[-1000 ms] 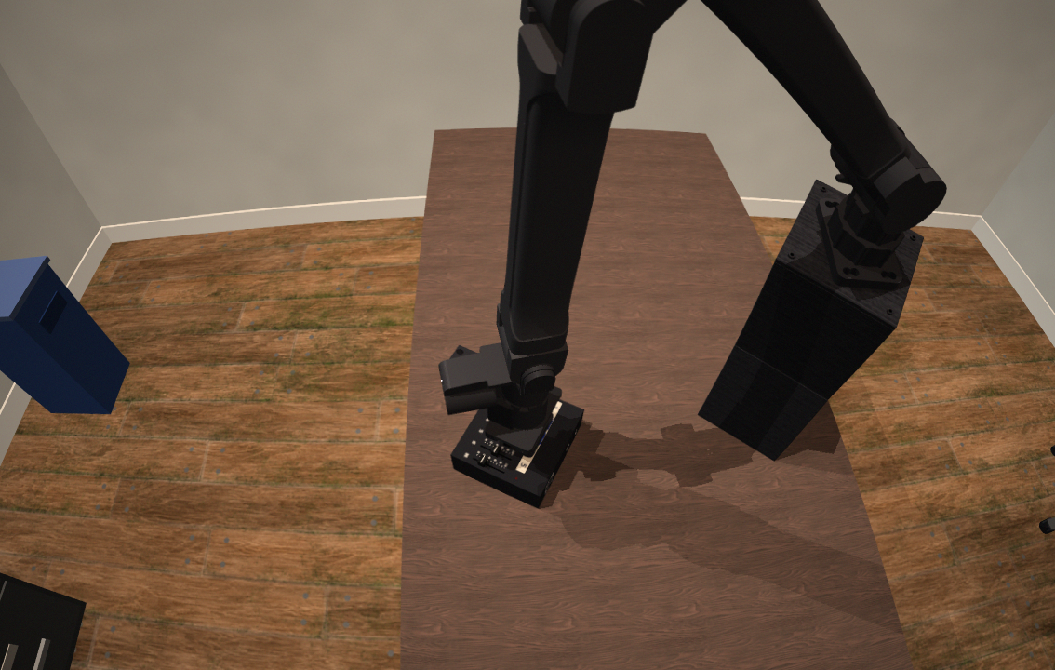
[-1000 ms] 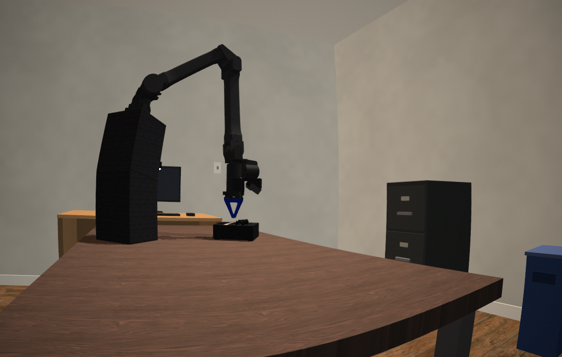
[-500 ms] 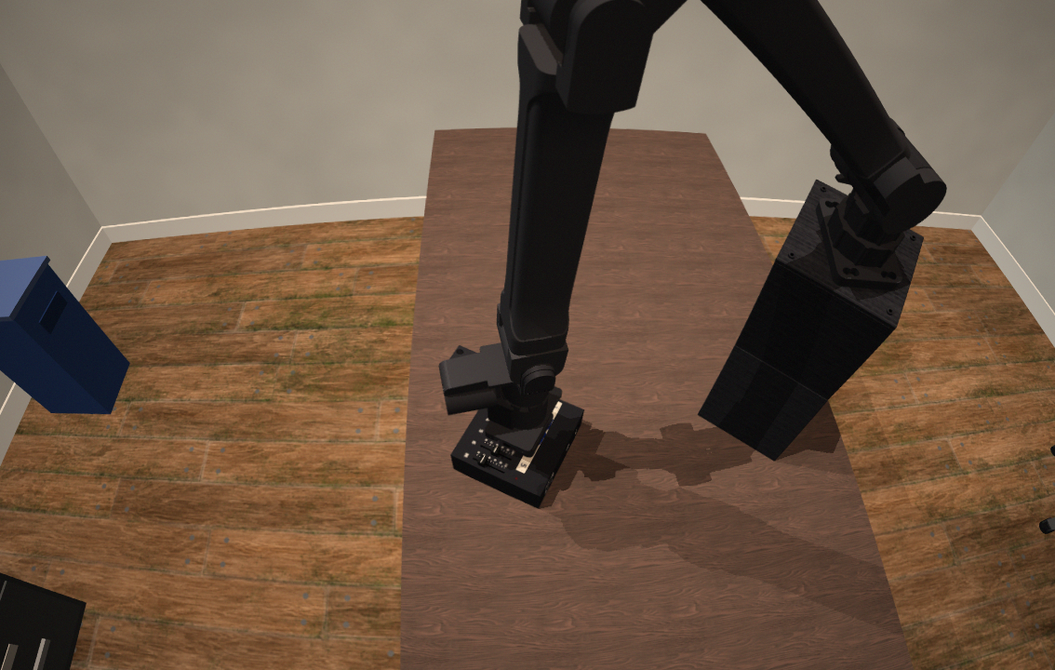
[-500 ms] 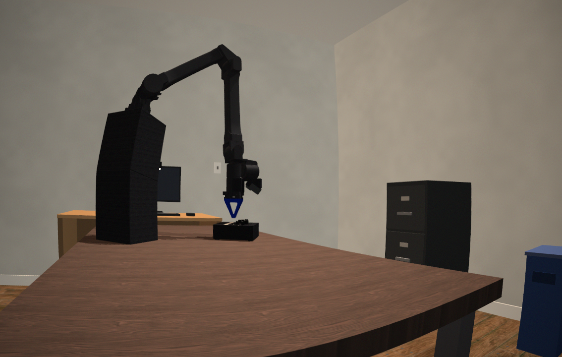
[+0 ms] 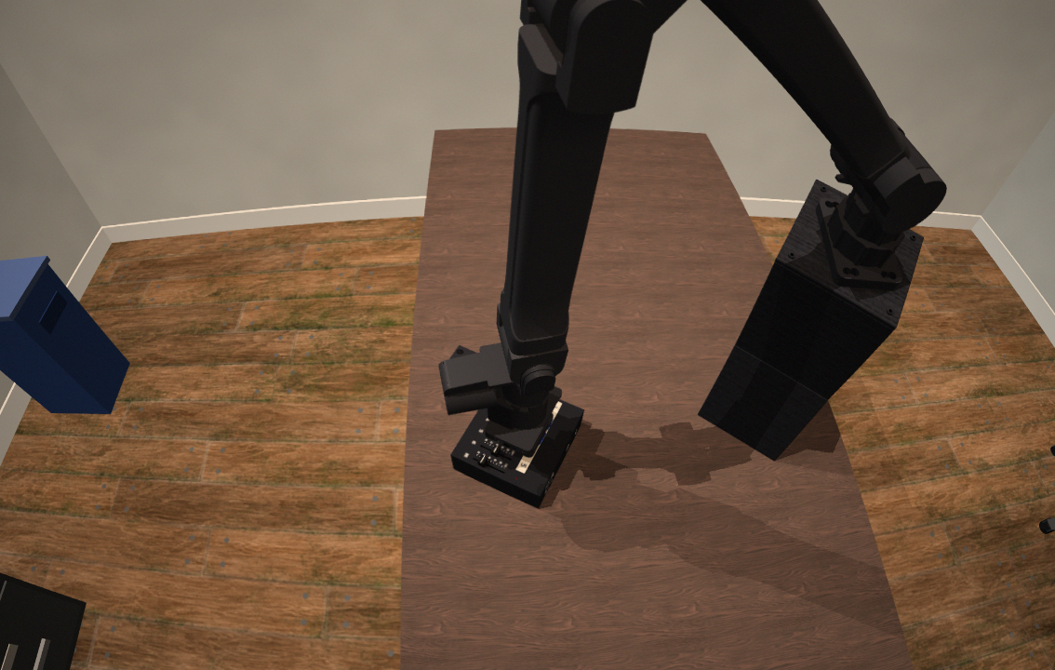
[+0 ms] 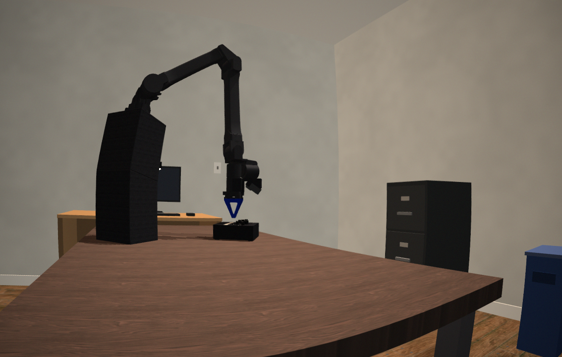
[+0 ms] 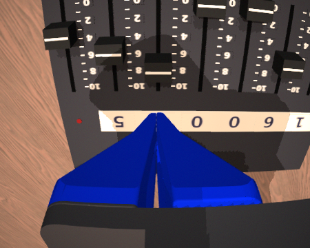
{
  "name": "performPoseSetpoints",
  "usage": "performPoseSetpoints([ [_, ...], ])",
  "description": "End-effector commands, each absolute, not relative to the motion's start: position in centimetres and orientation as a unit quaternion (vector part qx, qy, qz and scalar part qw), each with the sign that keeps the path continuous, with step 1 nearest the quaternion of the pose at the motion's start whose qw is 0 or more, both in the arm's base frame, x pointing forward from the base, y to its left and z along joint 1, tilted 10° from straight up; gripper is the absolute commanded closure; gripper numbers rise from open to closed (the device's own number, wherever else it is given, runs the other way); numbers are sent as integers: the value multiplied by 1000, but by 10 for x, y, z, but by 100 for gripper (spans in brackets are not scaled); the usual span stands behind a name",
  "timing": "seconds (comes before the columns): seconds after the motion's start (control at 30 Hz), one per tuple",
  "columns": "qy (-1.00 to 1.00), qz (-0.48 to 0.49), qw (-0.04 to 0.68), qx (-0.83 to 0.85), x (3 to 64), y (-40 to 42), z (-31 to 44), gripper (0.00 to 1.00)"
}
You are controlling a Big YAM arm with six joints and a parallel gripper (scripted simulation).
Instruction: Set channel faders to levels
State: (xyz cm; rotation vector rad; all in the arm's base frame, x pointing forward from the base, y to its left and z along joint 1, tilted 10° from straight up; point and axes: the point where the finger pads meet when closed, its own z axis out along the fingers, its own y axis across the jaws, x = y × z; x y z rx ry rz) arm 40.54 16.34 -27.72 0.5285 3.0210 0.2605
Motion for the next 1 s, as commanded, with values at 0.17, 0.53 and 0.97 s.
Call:
performPoseSetpoints([
  [0.17,981,84,34,173,406,165,-278,100],
  [0.53,981,84,34,173,403,163,-279,100],
  [0.97,981,84,34,173,403,163,-279,100],
])
